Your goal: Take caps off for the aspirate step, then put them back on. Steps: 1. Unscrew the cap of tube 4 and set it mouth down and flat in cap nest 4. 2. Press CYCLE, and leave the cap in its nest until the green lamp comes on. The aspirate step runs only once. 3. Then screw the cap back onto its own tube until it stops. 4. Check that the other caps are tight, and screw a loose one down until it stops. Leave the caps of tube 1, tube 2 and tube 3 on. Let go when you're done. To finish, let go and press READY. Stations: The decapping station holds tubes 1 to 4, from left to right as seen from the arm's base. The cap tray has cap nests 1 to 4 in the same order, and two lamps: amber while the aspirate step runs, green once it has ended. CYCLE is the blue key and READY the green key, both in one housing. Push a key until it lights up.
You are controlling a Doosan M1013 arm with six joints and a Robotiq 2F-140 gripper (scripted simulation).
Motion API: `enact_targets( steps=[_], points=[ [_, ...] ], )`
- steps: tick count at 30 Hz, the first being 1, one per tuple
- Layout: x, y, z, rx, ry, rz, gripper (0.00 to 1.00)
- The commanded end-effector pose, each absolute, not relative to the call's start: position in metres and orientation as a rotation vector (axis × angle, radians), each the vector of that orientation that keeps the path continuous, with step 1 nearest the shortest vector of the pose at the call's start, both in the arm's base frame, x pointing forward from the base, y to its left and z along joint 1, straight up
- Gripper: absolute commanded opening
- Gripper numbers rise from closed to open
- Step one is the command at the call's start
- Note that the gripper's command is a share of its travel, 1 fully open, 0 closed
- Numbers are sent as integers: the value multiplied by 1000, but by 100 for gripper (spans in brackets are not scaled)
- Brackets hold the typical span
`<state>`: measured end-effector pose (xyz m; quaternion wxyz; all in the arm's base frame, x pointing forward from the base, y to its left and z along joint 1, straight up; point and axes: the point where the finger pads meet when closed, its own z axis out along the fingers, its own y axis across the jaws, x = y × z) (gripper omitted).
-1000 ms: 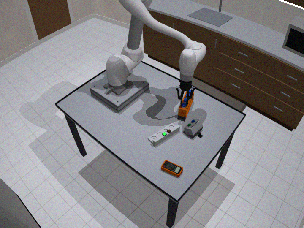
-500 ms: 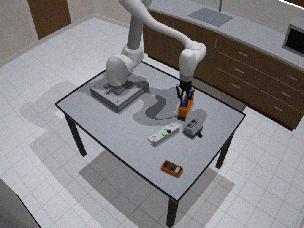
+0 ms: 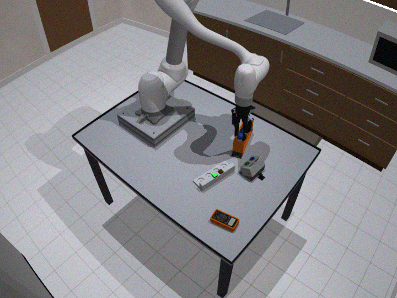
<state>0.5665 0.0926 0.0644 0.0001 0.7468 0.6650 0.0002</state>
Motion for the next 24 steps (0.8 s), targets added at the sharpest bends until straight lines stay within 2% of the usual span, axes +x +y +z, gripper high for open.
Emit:
enact_targets(
  steps=[1, 13, 24],
  points=[
    [567, 93, 65, 2346, 2088, 2, 41],
    [567, 93, 71, 2346, 2088, 2, 41],
    [567, 93, 104, 2346, 2088, 2, 41]
  ],
)
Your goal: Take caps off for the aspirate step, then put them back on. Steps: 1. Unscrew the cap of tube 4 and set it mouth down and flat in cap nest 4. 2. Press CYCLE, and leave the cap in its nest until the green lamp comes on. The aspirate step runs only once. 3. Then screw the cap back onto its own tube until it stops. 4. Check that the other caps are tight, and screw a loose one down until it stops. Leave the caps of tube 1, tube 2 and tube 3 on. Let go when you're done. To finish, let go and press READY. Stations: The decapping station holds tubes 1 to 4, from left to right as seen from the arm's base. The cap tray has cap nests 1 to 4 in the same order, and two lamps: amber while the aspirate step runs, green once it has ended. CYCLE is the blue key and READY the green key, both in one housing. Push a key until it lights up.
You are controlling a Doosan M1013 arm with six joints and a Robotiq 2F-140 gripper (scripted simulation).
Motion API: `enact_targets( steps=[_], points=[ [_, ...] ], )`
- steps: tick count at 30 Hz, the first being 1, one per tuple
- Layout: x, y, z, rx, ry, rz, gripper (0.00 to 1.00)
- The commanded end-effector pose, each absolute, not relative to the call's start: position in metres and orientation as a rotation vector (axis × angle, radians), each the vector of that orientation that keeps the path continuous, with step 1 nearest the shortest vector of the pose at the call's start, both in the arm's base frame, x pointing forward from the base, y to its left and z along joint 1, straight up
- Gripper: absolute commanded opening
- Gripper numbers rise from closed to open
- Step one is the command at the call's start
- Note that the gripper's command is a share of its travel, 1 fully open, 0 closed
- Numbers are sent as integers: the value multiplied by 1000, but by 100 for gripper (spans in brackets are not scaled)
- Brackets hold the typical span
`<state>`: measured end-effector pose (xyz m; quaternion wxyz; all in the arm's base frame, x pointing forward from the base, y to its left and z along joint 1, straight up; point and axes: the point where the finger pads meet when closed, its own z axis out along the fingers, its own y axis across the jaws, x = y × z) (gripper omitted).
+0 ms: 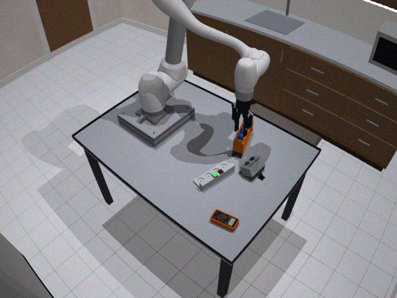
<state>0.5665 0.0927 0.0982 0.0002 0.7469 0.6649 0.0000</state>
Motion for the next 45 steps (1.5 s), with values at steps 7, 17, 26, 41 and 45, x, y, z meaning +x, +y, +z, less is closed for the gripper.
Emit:
enact_targets(
  steps=[7, 17, 26, 41, 45],
  points=[
    [562, 109, 111, 2164, 2276, 2, 41],
    [540, 185, 111, 1569, 2721, 1, 41],
    [524, 241, 111, 1569, 2721, 1, 41],
    [524, 243, 87, 1569, 2721, 1, 41],
    [524, 243, 75, 1569, 2721, 1, 41]
  ],
)
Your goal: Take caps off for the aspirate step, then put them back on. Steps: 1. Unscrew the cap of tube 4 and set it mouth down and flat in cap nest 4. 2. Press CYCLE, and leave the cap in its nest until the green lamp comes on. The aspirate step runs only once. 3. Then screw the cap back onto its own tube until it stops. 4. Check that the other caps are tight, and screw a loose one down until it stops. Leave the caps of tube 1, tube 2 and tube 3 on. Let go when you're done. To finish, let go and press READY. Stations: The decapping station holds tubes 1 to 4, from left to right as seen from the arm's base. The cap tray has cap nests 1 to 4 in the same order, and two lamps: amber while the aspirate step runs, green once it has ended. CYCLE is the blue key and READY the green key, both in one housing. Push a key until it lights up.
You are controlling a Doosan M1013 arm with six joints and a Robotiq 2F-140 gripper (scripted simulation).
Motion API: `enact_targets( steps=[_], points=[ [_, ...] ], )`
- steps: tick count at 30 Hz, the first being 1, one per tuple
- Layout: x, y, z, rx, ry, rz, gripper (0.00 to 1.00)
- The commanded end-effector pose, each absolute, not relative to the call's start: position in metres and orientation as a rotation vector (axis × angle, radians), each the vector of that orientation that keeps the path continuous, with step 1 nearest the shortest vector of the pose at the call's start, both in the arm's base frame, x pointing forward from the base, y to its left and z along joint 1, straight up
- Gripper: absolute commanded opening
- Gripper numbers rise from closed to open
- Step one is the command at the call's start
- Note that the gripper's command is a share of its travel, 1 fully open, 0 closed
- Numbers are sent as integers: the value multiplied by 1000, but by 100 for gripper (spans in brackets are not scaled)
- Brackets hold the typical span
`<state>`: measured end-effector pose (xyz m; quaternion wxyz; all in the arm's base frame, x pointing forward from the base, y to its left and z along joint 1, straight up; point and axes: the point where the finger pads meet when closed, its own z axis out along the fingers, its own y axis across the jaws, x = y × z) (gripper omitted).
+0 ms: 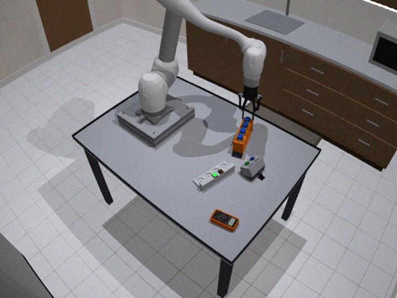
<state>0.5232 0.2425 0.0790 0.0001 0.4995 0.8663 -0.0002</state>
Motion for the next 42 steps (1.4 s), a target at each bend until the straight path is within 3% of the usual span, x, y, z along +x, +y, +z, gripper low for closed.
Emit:
enact_targets(
  steps=[1, 30, 31, 42],
  points=[
    [524, 243, 75, 1569, 2721, 1, 41],
    [524, 243, 65, 1569, 2721, 1, 41],
    [524, 243, 65, 1569, 2721, 1, 30],
    [524, 243, 65, 1569, 2721, 1, 30]
  ],
)
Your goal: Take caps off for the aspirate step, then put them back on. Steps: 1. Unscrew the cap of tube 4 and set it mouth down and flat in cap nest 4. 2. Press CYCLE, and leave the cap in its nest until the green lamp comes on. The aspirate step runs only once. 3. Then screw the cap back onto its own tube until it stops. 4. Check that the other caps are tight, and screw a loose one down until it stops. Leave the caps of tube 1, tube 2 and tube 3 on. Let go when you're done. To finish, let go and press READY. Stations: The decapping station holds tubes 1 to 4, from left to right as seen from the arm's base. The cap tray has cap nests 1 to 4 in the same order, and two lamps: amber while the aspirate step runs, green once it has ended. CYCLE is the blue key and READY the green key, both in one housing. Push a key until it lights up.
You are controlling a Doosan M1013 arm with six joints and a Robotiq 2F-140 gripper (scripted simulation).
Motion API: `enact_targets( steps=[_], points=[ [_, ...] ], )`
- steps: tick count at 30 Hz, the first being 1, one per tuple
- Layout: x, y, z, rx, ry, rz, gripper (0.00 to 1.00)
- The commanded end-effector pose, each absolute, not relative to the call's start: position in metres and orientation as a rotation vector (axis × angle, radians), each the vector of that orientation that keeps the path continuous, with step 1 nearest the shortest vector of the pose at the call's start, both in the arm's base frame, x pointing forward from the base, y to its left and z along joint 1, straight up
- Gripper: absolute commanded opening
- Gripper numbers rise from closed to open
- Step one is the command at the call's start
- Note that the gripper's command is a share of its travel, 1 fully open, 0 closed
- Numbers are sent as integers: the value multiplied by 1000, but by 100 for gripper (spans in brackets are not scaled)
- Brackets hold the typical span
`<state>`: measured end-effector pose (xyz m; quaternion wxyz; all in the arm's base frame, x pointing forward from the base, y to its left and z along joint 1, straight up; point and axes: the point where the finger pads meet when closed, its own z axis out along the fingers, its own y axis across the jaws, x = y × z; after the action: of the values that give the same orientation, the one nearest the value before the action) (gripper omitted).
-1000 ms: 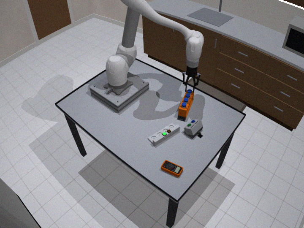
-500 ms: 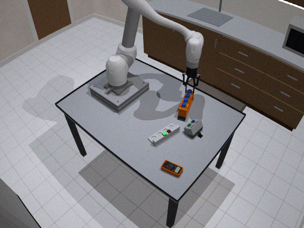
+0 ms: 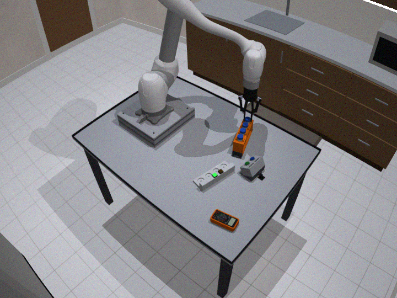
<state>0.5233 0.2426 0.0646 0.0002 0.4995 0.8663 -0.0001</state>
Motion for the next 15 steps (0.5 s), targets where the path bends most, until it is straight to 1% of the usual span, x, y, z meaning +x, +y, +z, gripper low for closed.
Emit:
enact_targets(
  steps=[1, 15],
  points=[
    [524, 243, 65, 1569, 2721, 1, 30],
    [524, 243, 65, 1883, 2514, 2, 30]
  ],
)
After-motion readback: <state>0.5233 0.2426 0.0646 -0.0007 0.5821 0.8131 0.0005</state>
